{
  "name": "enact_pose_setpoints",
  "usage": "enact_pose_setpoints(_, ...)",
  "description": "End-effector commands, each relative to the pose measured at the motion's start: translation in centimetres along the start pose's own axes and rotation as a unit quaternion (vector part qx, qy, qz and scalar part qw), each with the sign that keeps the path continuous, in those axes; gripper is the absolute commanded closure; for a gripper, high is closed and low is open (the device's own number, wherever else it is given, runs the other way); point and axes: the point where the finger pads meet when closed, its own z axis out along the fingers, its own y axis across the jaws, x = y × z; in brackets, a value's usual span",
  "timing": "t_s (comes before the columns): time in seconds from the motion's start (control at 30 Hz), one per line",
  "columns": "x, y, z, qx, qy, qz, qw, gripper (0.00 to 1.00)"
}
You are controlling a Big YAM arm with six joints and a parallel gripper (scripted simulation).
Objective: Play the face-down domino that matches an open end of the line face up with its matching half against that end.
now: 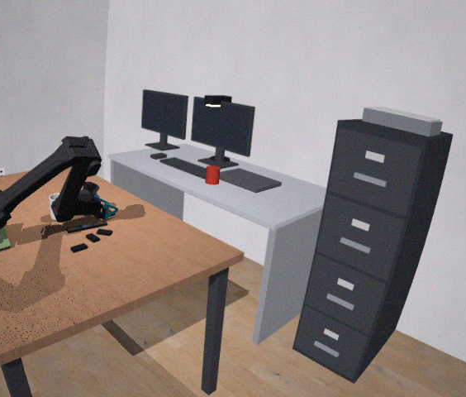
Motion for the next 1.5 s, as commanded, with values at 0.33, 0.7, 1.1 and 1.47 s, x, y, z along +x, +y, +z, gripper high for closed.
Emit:
enact_pose_setpoints(0.33, -2.6, 0.0, -3.2, -0.003, -0.007, -0.005, 1.000, 0.25)
enact_pose_setpoints(0.7, -3.8, 0.0, -5.1, -0.002, -0.014, -0.005, 1.000, 0.25)
enact_pose_setpoints(1.1, -3.8, 0.1, -5.8, -0.004, -0.008, -0.005, 1.000, 0.25)
enact_pose_setpoints(1.47, -6.3, 0.0, -6.5, 0.001, -0.026, -0.004, 1.000, 0.25)
